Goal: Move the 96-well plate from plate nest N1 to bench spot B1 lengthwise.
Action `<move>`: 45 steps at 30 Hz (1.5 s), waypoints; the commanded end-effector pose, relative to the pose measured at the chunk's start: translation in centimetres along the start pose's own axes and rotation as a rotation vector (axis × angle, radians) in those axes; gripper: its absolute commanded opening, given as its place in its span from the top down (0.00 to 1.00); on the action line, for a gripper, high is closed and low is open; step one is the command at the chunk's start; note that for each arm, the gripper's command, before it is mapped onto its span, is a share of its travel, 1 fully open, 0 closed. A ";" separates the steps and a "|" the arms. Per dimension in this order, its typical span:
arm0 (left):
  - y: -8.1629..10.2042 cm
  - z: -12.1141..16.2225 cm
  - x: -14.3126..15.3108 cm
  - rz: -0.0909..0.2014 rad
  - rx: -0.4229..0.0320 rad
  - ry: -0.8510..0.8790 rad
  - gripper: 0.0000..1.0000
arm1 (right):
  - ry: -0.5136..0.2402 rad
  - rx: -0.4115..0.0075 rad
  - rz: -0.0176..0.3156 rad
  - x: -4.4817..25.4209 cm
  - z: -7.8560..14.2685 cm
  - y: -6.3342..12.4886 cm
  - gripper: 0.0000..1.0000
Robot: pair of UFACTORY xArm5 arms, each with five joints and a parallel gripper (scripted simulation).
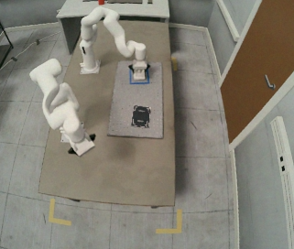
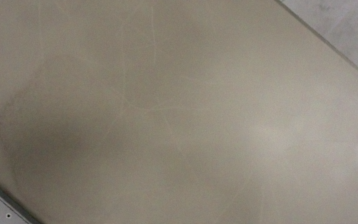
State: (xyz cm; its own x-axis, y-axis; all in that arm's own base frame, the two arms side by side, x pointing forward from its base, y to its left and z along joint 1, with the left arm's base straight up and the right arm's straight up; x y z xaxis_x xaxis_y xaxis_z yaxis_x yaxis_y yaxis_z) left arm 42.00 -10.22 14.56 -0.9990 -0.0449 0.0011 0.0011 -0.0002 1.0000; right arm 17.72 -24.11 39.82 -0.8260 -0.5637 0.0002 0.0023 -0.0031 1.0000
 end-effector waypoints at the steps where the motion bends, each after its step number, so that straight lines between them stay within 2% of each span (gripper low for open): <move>1: -0.1 0.0 -0.1 -0.005 0.001 0.000 1.00 | 0.000 0.004 0.000 0.0 0.0 0.1 0.00; 45: -0.5 0.0 -0.1 -0.005 0.001 0.000 1.00 | 0.000 0.004 0.000 0.0 0.0 0.1 0.00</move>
Point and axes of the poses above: on each arm, the point where the finger pads meet when closed, its own y axis back along the fingers, its own x axis across the jaws, z = x × y, the point moved 10 cm from there along y, back along the fingers, and after that the axes turned 2 degrees about -y, right-handed, at the moved point
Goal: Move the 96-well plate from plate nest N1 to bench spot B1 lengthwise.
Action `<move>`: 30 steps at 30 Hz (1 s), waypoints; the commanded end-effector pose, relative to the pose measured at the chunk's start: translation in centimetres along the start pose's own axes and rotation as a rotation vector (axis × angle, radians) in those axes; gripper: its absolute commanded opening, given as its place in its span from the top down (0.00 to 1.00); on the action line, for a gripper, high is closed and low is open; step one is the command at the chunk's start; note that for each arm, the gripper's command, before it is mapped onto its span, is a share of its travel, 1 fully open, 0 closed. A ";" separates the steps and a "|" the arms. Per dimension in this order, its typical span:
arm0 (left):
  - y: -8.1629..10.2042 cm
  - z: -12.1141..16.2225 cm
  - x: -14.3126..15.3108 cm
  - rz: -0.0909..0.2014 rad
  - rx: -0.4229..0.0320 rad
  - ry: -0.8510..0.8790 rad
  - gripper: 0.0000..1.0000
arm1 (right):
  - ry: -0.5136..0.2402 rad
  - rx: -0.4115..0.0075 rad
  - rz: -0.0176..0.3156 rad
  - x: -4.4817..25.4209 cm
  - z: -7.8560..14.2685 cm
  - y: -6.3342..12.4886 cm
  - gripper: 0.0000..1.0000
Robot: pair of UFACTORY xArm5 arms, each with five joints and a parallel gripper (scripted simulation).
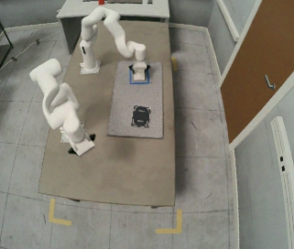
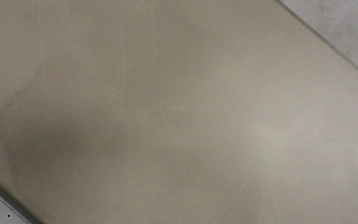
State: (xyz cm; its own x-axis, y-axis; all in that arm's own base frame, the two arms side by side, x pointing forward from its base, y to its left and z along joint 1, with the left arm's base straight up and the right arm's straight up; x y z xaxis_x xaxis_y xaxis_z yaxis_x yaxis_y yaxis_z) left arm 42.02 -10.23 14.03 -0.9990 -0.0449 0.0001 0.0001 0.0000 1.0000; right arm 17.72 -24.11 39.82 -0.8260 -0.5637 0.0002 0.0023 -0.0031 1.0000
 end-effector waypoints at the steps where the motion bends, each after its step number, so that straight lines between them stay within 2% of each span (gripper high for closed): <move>1: 0.1 0.0 -0.1 -0.004 0.001 0.000 1.00 | 0.000 0.004 0.000 0.0 0.0 0.1 0.00; 30: -0.4 0.0 -0.1 -0.004 0.001 0.000 1.00 | 0.000 0.004 0.000 0.0 0.0 0.1 0.00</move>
Point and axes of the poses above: on each arm, the point where the finger pads meet when closed, its own y axis back along the fingers, its own x axis across the jaws, z = x × y, the point moved 10 cm from there along y, back along the fingers, and after that the axes turned 2 degrees about -y, right-handed, at the moved point
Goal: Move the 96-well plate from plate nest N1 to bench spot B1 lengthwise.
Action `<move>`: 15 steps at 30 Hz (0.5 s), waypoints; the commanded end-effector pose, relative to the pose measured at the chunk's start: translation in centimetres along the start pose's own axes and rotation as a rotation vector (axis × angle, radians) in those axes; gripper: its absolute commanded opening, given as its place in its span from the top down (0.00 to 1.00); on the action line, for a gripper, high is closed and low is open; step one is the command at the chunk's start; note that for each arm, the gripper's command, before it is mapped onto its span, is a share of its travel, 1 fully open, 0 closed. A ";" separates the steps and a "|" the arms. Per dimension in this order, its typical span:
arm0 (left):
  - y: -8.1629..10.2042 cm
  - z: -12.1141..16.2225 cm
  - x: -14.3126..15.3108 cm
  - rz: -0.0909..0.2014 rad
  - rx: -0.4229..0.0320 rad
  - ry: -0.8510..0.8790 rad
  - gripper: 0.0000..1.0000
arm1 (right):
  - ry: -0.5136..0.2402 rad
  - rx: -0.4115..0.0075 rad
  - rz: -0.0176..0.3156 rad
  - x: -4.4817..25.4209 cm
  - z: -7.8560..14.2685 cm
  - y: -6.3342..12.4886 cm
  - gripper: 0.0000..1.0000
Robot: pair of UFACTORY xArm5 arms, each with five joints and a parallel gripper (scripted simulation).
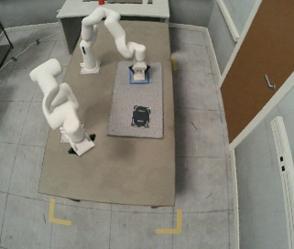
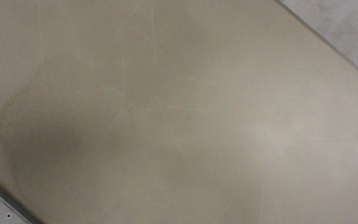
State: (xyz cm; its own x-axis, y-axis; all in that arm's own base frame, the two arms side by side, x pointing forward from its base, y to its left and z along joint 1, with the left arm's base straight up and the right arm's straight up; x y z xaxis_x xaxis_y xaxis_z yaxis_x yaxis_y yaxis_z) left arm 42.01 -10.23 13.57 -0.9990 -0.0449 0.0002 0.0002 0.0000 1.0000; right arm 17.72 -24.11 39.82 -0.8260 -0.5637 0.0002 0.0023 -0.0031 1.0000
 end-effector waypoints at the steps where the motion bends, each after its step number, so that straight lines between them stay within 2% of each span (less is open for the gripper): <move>1: 0.1 0.0 -0.1 -0.004 0.001 0.000 1.00 | 0.000 0.004 0.000 0.0 0.0 0.1 0.00; 15: -0.1 0.0 -0.1 -0.004 0.001 0.000 1.00 | 0.000 0.004 0.000 0.0 0.0 0.1 0.00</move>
Point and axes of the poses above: on each arm, the point where the finger pads meet when closed, its own y axis back along the fingers, its own x axis across the jaws, z = x × y, the point moved 10 cm from there along y, back along the fingers, and after that the axes turned 2 degrees about -y, right-handed, at the moved point
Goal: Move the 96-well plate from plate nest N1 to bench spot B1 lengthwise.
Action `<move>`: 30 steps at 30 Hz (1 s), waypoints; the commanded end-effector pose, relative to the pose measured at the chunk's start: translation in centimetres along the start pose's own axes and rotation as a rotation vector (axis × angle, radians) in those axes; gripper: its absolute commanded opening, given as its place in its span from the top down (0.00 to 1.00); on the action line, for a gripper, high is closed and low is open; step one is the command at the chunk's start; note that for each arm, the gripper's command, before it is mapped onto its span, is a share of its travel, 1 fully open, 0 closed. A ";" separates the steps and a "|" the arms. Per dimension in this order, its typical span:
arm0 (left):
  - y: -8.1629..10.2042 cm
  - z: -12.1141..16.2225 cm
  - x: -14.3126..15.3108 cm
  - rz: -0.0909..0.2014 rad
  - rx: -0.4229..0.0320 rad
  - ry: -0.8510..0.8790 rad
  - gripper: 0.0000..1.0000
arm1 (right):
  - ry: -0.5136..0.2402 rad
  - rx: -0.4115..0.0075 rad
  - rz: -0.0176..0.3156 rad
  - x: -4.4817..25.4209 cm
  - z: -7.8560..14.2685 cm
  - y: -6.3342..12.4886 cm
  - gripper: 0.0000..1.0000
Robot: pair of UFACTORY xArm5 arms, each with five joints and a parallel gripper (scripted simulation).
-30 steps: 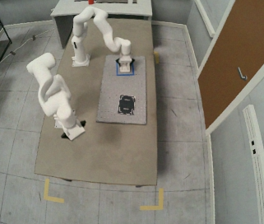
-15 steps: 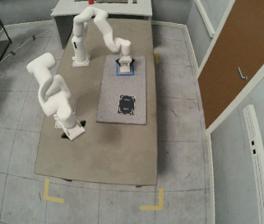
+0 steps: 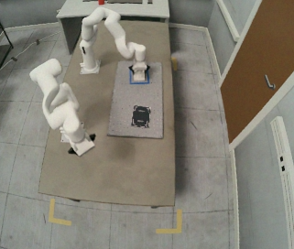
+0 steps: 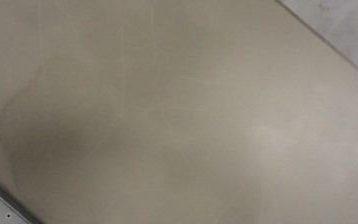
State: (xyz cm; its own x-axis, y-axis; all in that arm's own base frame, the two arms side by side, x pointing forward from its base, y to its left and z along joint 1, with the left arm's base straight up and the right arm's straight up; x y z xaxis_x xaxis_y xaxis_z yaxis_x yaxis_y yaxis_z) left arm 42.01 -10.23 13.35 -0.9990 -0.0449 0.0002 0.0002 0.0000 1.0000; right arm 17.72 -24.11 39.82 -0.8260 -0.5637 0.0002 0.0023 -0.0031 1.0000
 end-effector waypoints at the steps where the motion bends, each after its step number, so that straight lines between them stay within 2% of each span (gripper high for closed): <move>1: 0.1 0.0 -0.1 -0.004 0.001 0.000 1.00 | 0.000 0.004 0.000 0.0 0.0 0.1 0.00; 5: 0.0 0.0 -0.1 -0.004 0.001 0.000 1.00 | 0.000 0.004 0.000 0.0 0.0 0.1 0.00; 6: 0.0 0.0 -0.1 -0.004 0.001 0.000 0.00 | 0.000 0.004 0.000 0.0 0.0 0.1 0.00; 30: 0.0 0.0 -0.1 -0.004 0.001 0.000 0.00 | 0.000 0.004 0.000 0.0 0.0 0.1 0.00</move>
State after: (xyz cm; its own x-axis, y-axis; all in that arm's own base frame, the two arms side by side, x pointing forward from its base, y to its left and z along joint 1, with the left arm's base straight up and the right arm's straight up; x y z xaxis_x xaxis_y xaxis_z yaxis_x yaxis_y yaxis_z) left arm 42.02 -10.23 13.19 -0.9990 -0.0449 0.0000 0.0000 0.0000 1.0000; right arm 17.72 -24.11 39.82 -0.8260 -0.5637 0.0002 0.0023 -0.0031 1.0000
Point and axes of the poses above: on each arm, the point where the finger pads meet when closed, its own y axis back along the fingers, its own x axis across the jaws, z = x × y, the point moved 10 cm from there along y, back along the fingers, and after that the axes turned 2 degrees about -y, right-handed, at the moved point
